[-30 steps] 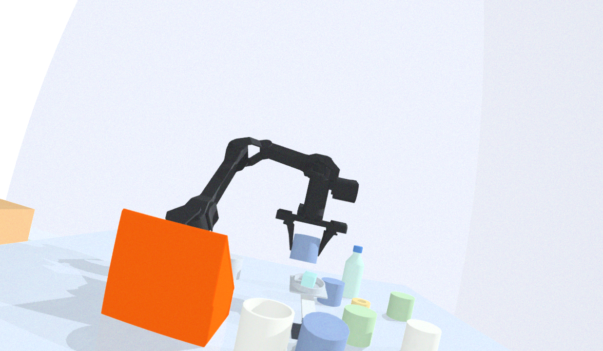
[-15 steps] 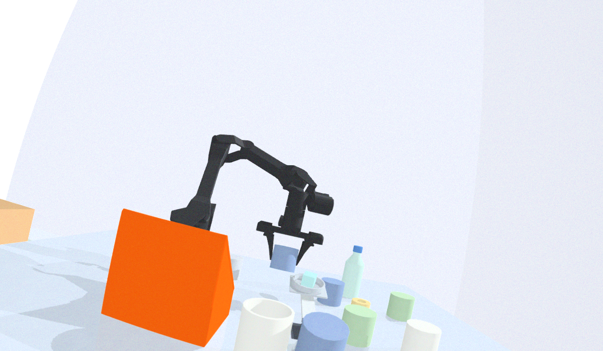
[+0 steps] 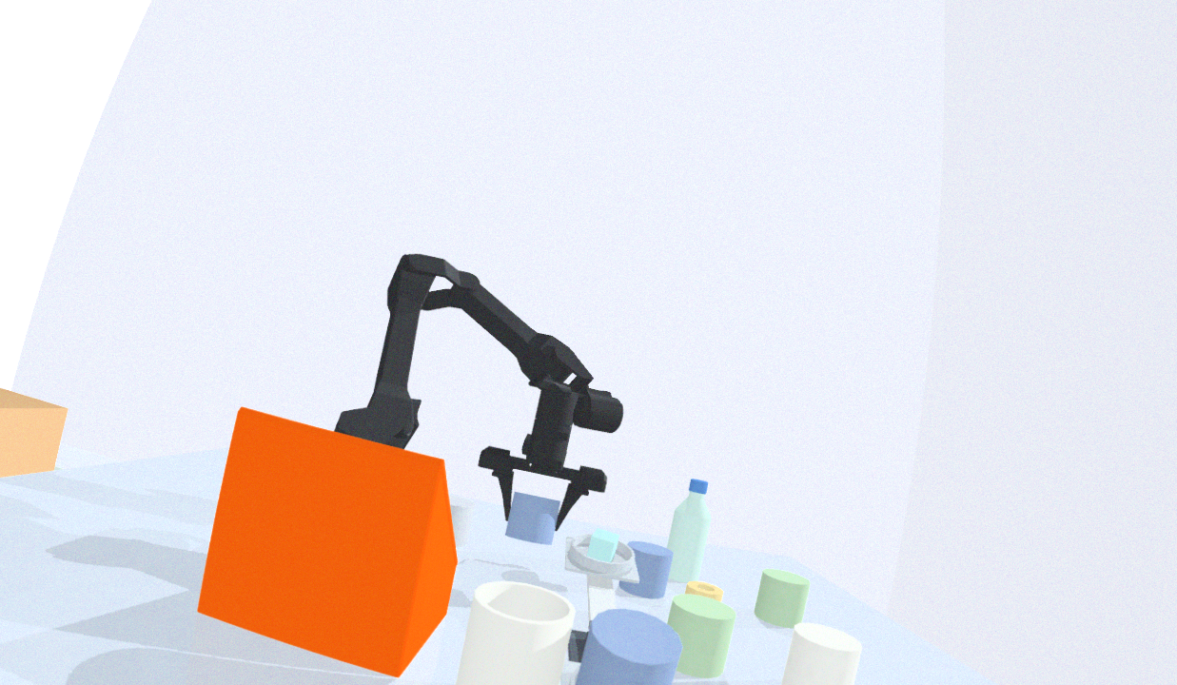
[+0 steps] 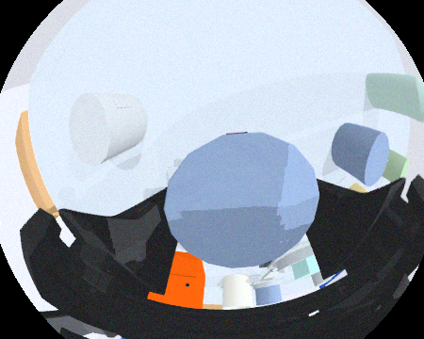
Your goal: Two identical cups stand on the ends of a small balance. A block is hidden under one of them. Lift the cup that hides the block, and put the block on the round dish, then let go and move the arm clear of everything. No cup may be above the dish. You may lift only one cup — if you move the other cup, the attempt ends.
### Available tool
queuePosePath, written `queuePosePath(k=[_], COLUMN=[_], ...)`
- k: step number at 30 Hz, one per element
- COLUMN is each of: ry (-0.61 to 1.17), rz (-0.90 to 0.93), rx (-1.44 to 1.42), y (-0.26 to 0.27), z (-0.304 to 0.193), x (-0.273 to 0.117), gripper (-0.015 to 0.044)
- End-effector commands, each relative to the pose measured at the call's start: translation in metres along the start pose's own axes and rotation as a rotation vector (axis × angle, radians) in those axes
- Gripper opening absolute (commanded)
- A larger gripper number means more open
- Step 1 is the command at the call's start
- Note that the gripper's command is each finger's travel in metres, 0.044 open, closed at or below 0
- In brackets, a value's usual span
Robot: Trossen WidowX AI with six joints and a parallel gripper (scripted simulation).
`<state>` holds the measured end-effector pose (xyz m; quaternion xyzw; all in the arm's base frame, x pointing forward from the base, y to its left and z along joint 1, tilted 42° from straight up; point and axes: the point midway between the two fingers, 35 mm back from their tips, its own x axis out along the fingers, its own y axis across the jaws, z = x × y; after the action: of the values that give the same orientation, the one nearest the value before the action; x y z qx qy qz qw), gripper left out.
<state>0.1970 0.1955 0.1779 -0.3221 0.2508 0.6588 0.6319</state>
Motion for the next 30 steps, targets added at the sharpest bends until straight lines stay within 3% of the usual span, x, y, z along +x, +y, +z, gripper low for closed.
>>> queuePosePath(k=[1, 21, 30], ry=[0.001, -0.002, -0.004], rz=[-0.001, -0.001, 0.001], rx=[0.006, 0.006, 0.0], y=[0.001, 0.001, 0.002], z=[0.0, 0.0, 0.001], x=[0.017, 0.045, 0.039], gripper=[0.0, 0.0, 0.0236])
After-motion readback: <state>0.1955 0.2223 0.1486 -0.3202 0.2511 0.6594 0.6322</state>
